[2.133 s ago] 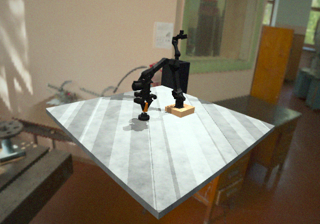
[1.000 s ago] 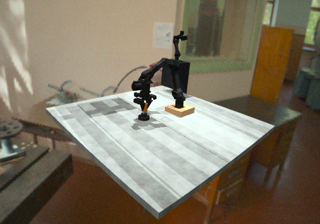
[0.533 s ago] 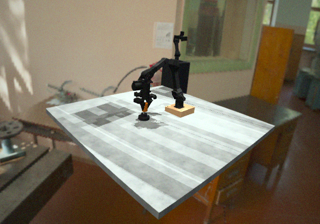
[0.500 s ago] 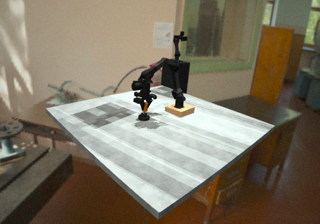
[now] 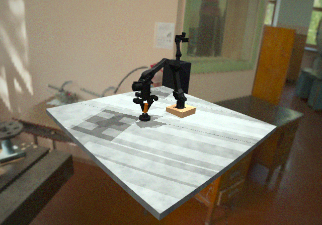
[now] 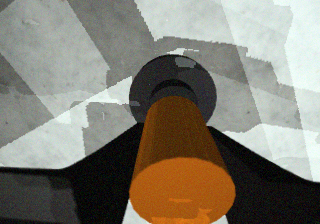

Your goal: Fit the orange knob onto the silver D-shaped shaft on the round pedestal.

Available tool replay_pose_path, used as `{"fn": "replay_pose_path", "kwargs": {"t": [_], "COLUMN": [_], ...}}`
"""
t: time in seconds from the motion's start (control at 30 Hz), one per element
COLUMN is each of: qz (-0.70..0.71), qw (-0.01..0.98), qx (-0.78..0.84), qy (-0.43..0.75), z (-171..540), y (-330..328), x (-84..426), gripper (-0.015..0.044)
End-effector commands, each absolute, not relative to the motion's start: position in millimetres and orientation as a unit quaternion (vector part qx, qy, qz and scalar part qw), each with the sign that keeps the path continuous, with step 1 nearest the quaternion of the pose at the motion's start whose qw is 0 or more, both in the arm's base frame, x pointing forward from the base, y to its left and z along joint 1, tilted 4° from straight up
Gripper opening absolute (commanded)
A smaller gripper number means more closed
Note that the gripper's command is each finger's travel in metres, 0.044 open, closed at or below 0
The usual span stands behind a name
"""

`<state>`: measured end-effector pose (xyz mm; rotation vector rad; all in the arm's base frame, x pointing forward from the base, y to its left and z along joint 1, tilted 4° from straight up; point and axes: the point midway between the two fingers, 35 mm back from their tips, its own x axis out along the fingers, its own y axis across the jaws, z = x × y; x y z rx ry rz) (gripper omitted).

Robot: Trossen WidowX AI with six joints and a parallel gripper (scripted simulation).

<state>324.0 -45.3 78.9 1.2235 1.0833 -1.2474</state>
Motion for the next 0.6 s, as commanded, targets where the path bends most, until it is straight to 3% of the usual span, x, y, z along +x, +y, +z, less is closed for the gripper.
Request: {"fn": "replay_pose_path", "kwargs": {"t": [0.0, 0.57], "qz": [-0.521, -0.516], "qw": [0.515, 0.521], "qx": [0.511, 0.506], "qy": [0.449, 0.455], "z": [78.6, 77.3], "y": [-45.4, -45.0], "x": [323.7, 321.1], "gripper": [0.0000, 0.0000]}}
